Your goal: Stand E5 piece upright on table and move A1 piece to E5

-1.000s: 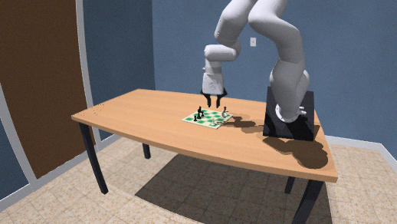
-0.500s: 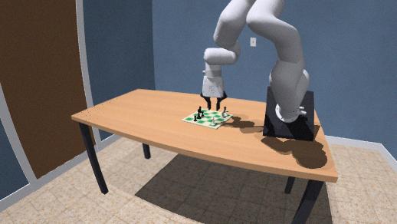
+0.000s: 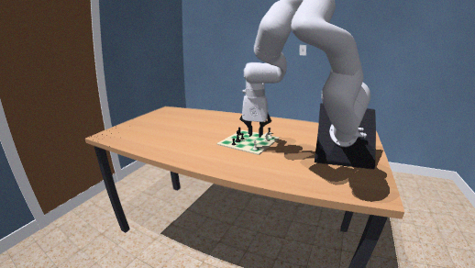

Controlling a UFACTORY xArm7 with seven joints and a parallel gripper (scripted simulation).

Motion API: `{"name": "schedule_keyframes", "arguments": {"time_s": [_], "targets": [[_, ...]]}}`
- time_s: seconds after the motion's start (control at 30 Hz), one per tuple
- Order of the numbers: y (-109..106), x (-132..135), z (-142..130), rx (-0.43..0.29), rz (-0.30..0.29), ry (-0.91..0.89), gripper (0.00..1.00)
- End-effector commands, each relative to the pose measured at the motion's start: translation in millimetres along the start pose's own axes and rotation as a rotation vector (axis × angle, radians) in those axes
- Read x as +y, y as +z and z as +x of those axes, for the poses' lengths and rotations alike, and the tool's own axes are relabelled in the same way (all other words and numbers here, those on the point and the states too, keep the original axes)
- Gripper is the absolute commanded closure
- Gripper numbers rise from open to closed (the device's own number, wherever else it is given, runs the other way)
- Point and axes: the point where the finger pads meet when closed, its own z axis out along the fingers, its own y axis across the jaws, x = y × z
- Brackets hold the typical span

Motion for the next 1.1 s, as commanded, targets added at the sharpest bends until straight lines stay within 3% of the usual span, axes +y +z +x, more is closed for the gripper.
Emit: {"name": "schedule_keyframes", "arguments": {"time_s": [0.0, 1.07], "targets": [[2.7, -1.6, 1.1, 0.003, 0.005, 0.000, 0.63], [11.2, -1.7, 1.0, 0.003, 0.005, 0.000, 0.63]]}}
